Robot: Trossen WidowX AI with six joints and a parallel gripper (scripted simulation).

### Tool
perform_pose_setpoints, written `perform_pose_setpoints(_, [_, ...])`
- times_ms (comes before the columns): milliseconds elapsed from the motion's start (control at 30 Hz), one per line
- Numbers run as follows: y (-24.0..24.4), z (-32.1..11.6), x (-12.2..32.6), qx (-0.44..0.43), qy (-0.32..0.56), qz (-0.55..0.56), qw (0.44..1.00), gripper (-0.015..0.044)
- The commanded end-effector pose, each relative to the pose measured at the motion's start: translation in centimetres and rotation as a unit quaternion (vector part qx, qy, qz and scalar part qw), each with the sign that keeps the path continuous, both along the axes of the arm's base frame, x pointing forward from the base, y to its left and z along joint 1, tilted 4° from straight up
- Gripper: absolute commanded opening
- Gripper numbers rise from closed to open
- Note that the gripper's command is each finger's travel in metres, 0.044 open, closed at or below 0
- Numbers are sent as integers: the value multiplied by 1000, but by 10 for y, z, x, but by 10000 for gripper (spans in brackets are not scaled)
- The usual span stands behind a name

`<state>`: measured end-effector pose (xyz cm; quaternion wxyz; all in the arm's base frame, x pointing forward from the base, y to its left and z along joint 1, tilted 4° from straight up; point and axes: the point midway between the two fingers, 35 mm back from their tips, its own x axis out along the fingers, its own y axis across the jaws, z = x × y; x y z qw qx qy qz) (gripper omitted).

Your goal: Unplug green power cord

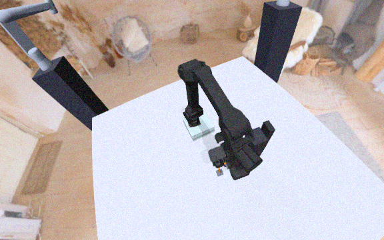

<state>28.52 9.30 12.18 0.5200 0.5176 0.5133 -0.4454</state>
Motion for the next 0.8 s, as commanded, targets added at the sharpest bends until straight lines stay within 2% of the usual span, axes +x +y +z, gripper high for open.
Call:
perform_pose_setpoints(0, [0, 0, 0, 0, 0, 0, 1000, 55])
perform_pose_setpoints(267, [0, 0, 0, 0, 0, 0, 1000, 2])
perform_pose_setpoints(767, [-20, -1, 3, -2, 0, 0, 1000, 0])
